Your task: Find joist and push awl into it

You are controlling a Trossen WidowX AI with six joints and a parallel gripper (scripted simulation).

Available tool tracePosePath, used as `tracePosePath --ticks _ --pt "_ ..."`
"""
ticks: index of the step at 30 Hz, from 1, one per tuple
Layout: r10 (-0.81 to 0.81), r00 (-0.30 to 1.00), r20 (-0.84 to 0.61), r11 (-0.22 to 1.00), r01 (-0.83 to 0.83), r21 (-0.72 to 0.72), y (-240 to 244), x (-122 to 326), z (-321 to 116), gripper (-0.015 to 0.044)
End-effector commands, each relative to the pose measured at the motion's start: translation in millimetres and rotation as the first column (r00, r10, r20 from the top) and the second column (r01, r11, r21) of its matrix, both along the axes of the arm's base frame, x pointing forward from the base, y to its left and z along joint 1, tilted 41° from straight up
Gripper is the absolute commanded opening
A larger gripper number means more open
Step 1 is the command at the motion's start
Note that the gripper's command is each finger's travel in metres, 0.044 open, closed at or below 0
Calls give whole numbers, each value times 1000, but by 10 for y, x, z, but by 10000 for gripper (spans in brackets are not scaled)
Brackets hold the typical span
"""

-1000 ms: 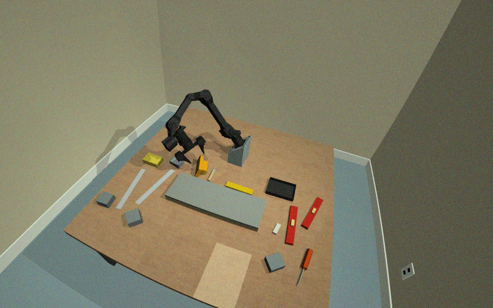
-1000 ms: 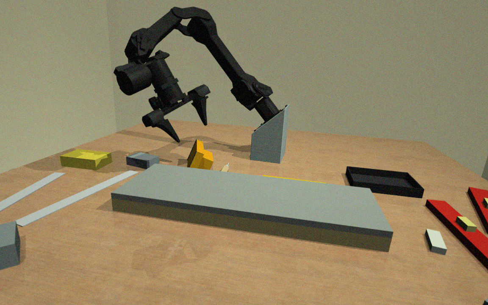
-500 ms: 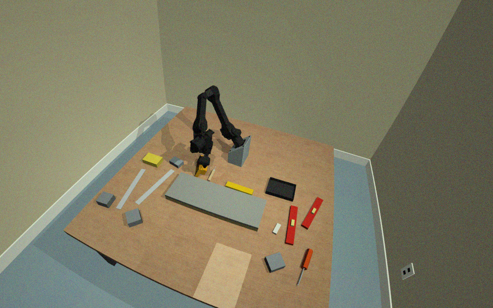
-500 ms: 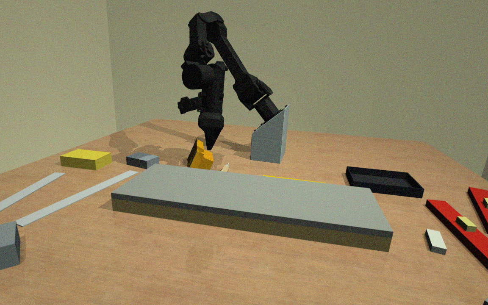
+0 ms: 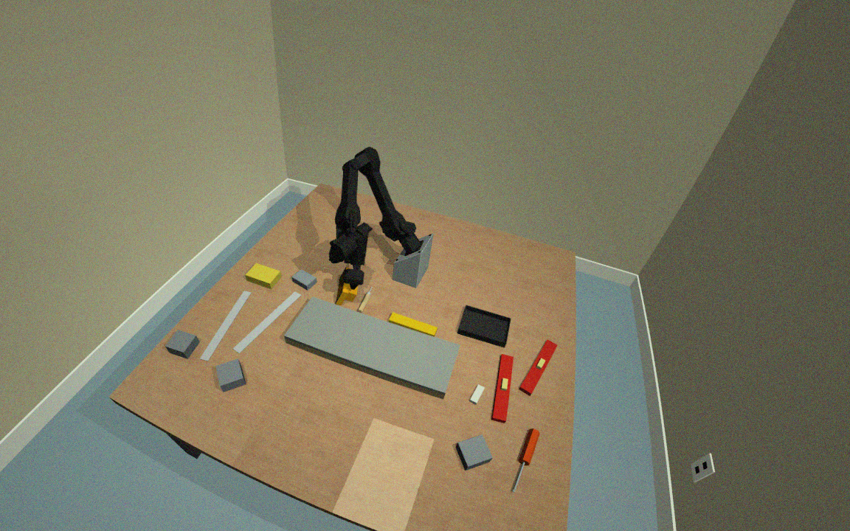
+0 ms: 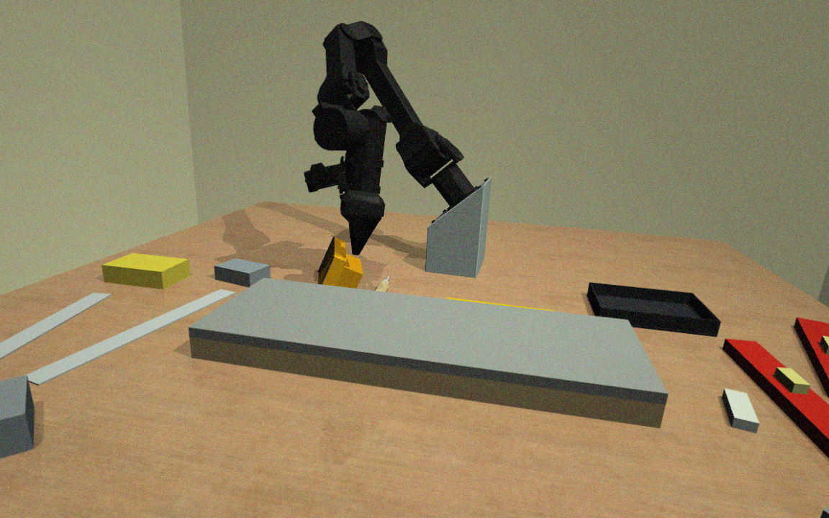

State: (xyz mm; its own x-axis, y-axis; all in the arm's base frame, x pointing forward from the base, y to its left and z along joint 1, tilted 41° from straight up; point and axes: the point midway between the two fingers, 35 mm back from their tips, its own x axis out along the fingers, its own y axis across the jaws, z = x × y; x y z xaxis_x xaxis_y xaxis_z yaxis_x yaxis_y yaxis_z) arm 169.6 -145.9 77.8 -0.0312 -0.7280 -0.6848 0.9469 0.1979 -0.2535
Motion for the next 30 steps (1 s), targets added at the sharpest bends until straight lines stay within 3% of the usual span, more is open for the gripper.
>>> tracePosePath --ticks 1,30 --pt "1 1000 2 1000 -1 -3 -30 -6 -23 440" --pt "1 1000 2 1000 -1 -7 -328 -44 -350 440"
